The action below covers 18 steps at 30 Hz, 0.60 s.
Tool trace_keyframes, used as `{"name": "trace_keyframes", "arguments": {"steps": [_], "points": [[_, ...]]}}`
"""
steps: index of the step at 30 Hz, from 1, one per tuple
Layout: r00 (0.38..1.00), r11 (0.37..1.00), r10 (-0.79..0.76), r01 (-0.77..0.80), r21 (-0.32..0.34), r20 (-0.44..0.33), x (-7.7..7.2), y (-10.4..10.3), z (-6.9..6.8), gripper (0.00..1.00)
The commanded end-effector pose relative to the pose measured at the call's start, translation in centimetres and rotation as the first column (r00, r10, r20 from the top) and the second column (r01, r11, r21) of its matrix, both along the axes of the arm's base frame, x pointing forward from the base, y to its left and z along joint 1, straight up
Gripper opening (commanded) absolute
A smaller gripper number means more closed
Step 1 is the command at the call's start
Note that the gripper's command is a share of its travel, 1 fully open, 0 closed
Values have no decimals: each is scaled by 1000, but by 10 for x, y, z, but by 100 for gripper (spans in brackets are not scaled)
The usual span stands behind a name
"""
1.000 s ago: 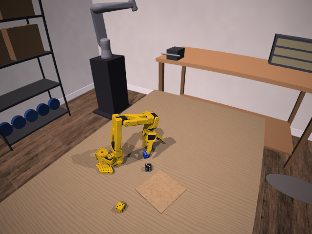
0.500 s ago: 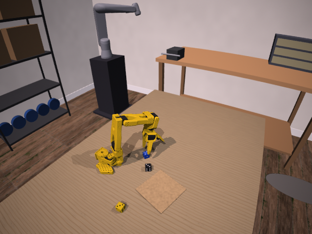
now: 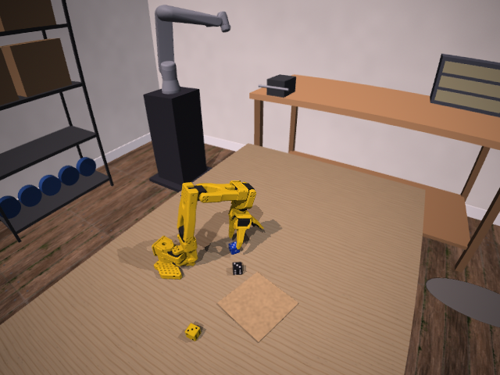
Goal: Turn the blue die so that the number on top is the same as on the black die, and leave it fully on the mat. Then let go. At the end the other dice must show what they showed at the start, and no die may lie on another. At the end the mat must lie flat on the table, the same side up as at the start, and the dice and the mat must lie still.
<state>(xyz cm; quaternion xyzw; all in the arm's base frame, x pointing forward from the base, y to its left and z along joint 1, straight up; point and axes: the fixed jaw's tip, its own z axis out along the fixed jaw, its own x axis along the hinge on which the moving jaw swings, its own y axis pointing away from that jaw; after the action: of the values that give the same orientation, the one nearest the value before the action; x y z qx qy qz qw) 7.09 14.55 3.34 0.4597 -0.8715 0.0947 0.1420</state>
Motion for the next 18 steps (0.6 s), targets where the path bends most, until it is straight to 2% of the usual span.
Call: {"name": "trace_keyframes", "arguments": {"steps": [1, 18], "points": [[1000, 999, 0, -1, 48, 26, 3, 7, 3, 31], [1000, 1000, 2, -2, 24, 13, 3, 7, -12, 31]]}}
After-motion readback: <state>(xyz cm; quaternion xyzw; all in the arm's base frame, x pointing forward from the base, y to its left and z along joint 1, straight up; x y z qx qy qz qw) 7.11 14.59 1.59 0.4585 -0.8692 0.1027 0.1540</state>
